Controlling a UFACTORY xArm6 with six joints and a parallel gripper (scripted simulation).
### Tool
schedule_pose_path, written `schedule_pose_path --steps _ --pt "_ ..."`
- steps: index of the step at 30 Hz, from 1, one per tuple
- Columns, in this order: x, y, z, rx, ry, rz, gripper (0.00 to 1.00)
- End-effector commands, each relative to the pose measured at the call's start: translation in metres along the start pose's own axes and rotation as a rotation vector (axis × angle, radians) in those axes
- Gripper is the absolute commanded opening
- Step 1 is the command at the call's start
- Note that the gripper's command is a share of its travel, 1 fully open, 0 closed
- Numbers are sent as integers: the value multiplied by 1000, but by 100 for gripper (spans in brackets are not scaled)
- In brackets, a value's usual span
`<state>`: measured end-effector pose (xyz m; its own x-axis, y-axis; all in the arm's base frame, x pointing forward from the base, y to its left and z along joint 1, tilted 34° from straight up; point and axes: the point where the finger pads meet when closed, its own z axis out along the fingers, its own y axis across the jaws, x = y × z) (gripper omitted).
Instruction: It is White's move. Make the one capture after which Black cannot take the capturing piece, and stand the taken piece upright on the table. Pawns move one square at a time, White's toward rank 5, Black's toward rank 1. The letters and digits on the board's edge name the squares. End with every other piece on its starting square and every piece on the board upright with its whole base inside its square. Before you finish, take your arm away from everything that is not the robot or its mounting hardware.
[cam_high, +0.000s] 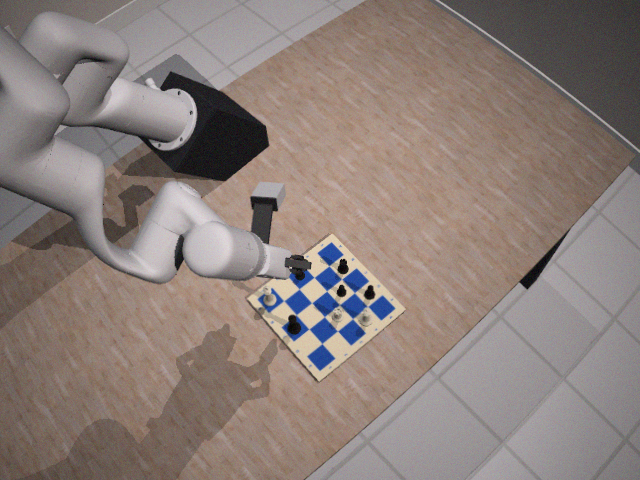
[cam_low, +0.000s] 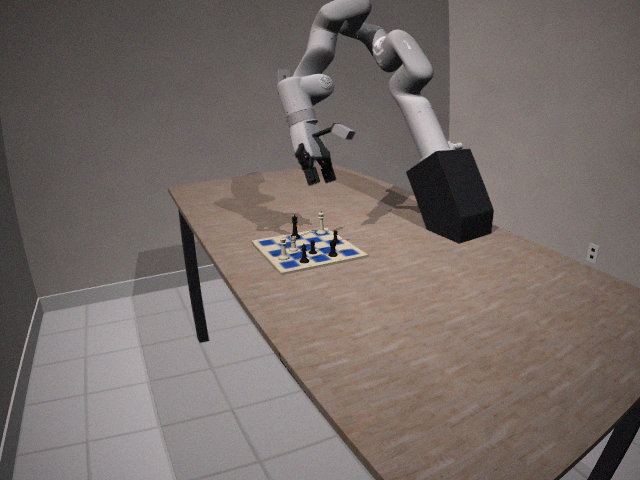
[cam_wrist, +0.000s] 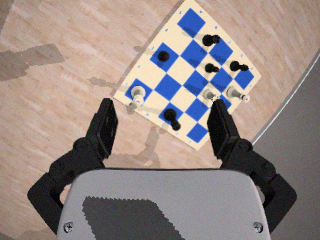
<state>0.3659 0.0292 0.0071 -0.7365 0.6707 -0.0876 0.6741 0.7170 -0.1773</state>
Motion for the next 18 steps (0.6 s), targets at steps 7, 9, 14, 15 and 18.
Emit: schedule_pose_path --steps 7,9,14,15,18 --pt "15 9 6 68 -147 -53 100" --pt "19 11 8 87 -180 -70 100" --pt "24 13 10 104 -212 -85 100" --pt "27 15 12 117 -243 -99 100" --pt "30 17 13 126 -271 -111 100"
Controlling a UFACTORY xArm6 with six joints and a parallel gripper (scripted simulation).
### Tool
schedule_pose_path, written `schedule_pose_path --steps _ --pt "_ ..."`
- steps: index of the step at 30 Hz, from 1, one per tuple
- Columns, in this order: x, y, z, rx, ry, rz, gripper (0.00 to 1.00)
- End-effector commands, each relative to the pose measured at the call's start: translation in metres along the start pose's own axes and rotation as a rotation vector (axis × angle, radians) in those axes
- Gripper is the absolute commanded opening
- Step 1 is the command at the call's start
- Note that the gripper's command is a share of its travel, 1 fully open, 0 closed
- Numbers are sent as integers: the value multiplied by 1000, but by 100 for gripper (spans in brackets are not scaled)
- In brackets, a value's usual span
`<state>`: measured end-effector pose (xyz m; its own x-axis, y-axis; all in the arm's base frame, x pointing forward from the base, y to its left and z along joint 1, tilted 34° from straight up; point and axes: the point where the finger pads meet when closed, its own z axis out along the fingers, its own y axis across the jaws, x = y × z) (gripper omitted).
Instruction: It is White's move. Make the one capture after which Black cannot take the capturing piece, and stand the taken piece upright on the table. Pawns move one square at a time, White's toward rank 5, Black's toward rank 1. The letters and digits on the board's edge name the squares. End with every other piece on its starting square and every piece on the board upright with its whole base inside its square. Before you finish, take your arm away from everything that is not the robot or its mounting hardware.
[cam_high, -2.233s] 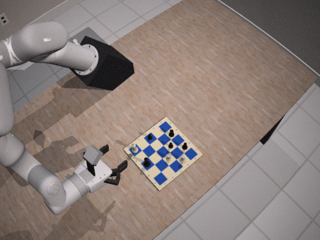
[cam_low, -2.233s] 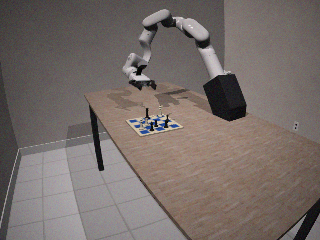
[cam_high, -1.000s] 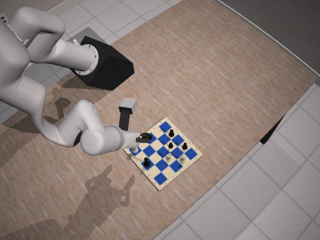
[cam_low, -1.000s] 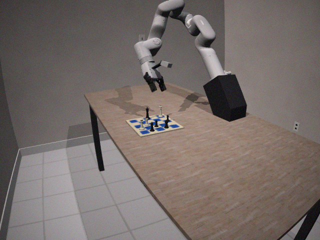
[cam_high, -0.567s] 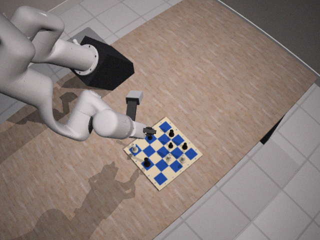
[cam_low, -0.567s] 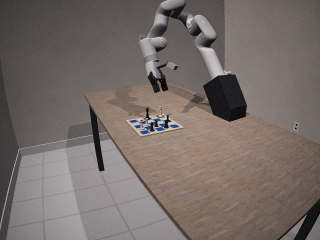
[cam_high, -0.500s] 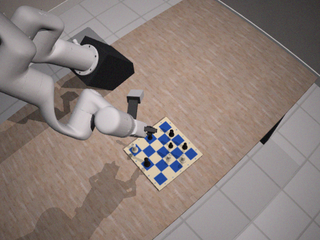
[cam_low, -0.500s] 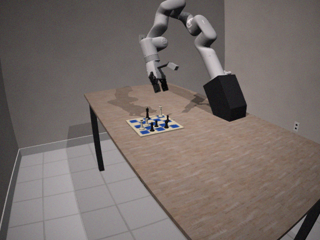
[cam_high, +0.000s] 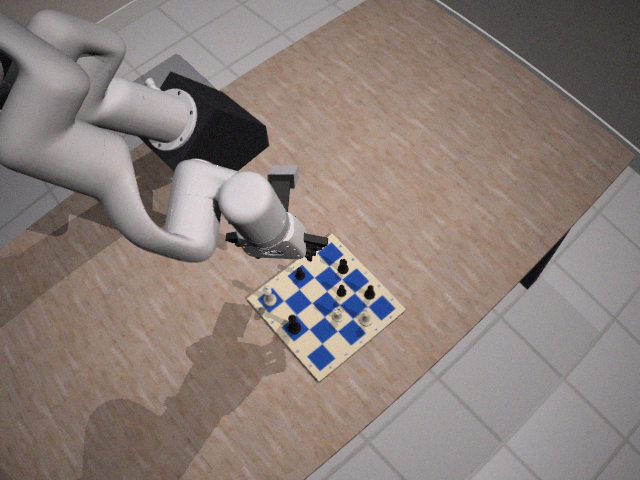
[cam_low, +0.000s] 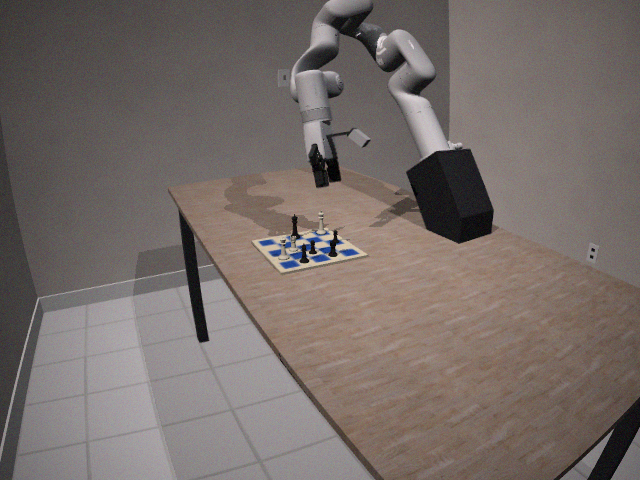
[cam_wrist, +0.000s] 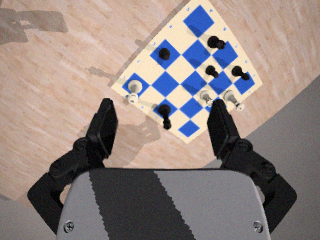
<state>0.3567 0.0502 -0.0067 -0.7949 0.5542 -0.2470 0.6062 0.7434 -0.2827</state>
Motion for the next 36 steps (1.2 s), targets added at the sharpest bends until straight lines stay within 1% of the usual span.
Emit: schedule_pose_path --steps 1,2,3,5,8,11,32,36 --pt "12 8 2 48 -111 -38 100" --pt "12 8 2 48 -111 -38 100" --pt "15 10 3 61 -135 -50 100" --pt "15 10 3 61 -135 -50 100" --pt "21 14 4 82 -186 -73 100" --pt "22 16 4 89 -205 -80 100" --pt "22 16 4 89 -207 -84 100" --pt "22 16 6 97 -204 -151 100"
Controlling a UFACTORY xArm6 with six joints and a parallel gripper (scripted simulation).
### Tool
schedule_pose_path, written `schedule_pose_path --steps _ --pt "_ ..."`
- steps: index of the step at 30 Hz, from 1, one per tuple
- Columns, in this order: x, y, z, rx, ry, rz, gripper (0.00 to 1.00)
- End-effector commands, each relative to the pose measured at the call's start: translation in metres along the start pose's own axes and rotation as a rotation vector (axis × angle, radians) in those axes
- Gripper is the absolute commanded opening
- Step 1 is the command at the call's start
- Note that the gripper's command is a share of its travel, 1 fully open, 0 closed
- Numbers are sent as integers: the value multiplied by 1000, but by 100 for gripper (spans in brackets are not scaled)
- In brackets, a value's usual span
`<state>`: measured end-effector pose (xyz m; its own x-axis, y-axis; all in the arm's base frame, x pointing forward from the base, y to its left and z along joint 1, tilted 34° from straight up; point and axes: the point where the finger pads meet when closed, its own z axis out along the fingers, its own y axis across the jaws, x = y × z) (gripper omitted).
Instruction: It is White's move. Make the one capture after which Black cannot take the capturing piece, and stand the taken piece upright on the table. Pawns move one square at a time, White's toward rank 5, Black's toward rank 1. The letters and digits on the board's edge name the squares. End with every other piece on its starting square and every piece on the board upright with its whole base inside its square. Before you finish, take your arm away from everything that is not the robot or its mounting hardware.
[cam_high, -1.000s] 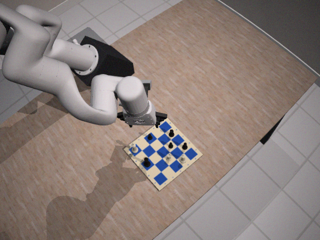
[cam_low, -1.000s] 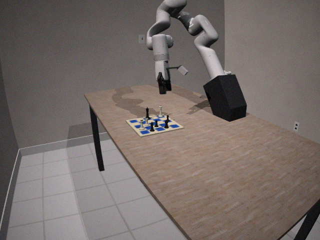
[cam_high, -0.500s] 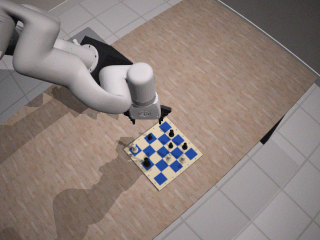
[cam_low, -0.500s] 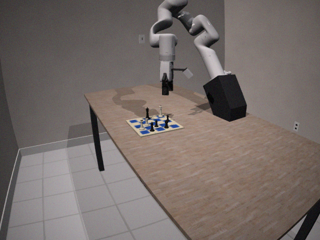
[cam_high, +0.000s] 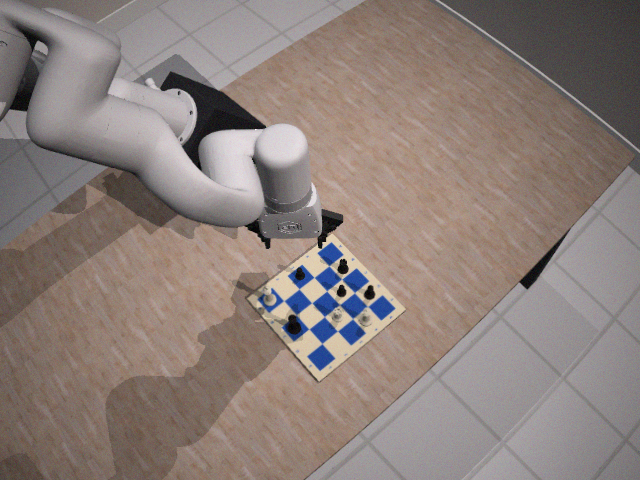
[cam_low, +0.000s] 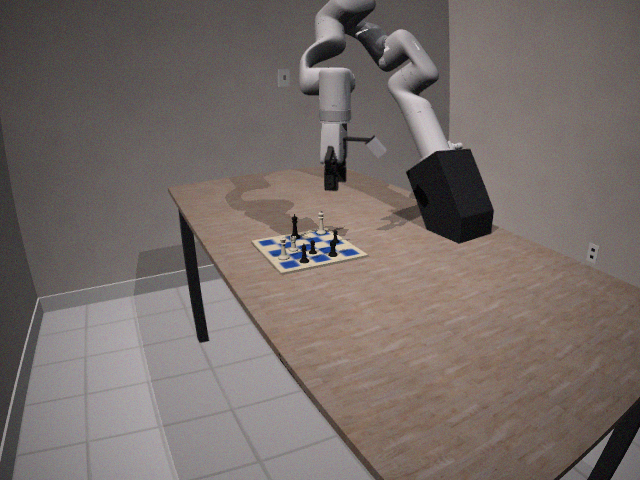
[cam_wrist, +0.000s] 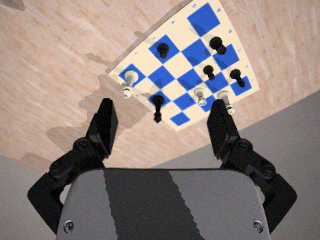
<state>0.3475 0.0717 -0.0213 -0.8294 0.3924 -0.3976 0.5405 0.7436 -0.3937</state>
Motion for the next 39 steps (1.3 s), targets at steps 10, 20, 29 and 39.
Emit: schedule_pose_path --steps 10,20,29,39 --pt "-2 1 16 -1 -6 -434 100" --pt "-1 2 36 2 -20 -737 100" --pt "0 1 46 5 -30 -1138 100" --pt "0 1 46 1 -14 -1500 34"
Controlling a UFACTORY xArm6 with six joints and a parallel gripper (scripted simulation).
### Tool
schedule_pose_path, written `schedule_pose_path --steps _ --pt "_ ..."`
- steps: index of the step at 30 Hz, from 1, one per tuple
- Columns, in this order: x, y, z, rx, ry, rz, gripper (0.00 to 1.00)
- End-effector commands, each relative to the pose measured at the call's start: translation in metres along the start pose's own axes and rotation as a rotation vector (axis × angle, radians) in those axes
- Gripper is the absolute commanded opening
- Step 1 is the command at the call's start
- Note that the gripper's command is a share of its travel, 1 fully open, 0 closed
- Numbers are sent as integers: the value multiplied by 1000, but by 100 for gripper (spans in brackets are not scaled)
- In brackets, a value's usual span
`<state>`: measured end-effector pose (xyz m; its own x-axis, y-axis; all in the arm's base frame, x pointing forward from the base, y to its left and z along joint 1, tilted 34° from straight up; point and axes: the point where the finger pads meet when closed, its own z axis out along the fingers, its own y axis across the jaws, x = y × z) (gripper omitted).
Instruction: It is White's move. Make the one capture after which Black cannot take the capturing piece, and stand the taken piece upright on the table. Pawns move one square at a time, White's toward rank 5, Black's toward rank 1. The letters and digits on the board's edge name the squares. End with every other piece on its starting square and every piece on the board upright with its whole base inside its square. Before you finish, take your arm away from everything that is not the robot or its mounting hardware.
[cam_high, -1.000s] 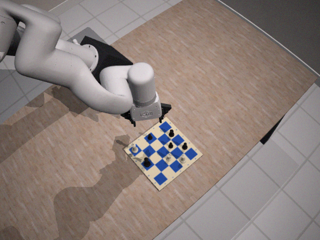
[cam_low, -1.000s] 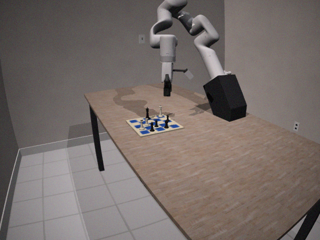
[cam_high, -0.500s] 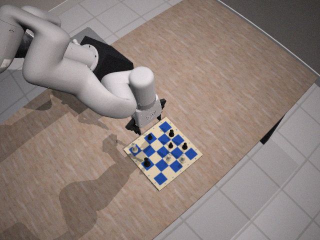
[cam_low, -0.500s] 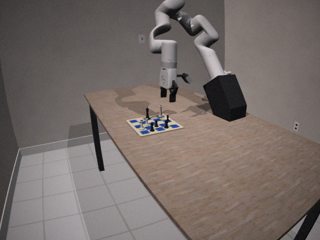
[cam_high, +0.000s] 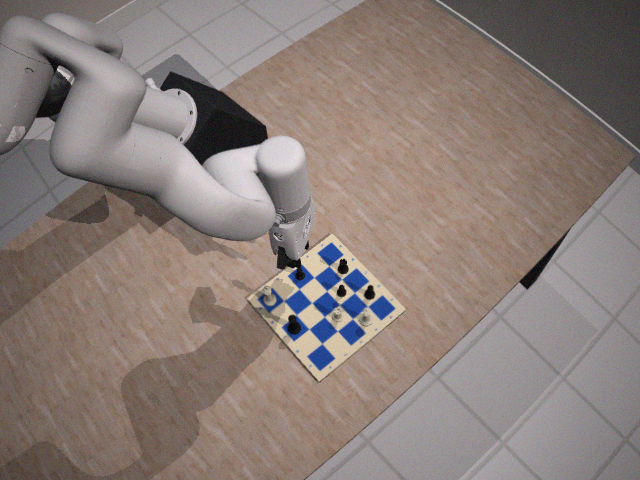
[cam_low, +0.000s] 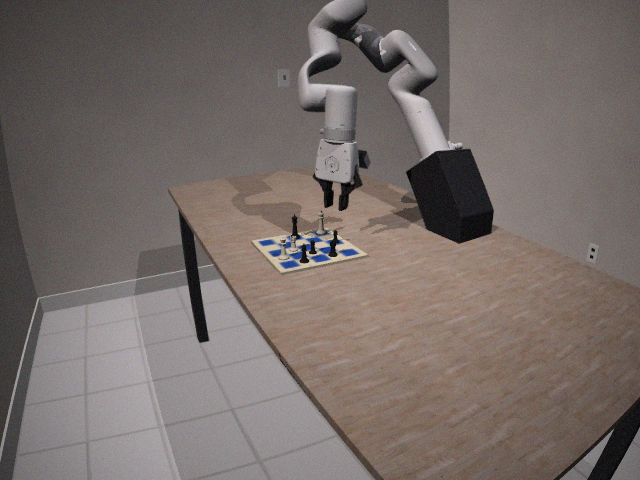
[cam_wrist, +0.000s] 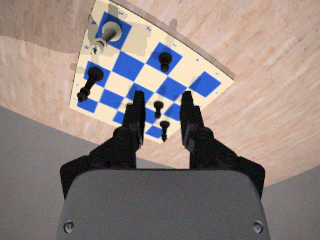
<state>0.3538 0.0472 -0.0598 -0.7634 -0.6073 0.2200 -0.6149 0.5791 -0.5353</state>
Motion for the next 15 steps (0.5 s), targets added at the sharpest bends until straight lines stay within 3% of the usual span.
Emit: schedule_pose_path --steps 1,15 --pt "-1 -1 0 -43 26 -273 34" --pt "-1 -1 0 -48 29 -304 34"
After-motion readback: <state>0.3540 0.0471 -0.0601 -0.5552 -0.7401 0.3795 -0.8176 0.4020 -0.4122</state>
